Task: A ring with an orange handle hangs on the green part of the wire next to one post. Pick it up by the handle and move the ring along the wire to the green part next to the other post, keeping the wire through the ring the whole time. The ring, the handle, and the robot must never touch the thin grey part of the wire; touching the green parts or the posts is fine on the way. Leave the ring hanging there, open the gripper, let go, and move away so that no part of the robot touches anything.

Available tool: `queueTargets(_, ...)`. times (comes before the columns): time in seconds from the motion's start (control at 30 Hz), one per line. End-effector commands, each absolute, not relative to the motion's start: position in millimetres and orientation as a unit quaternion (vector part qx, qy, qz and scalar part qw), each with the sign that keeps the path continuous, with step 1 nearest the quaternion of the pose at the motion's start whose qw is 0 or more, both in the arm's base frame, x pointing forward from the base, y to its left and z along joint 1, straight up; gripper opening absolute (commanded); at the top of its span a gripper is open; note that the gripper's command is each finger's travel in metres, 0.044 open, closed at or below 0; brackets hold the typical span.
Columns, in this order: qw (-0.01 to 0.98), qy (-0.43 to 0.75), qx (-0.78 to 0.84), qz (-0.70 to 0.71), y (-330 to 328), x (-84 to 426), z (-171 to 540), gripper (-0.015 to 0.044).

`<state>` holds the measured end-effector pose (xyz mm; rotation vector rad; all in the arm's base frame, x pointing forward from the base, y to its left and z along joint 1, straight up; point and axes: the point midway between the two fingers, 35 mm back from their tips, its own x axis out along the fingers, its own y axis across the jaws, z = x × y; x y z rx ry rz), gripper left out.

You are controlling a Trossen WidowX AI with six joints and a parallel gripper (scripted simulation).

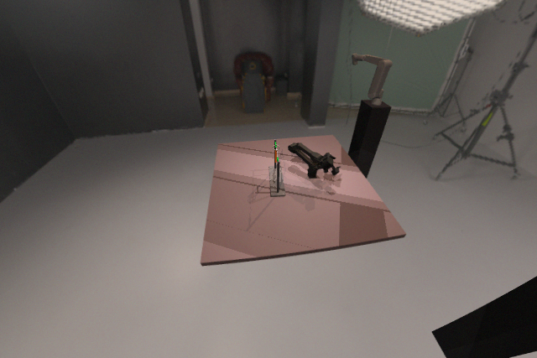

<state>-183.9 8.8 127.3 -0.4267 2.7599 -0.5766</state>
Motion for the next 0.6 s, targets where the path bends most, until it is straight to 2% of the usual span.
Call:
queueTargets(0.0, 0.144, 0.959, -0.145, -0.197, 10.0, -183.9, 127.2, 0.0374)
queueTargets(0.27, 0.138, 0.989, -0.006, -0.056, 63.1, -175.7, 122.4, 0.0164)
queueTargets(0.57, 0.189, 0.963, 0.157, 0.110, 122.5, -143.9, 118.0, 0.0160)
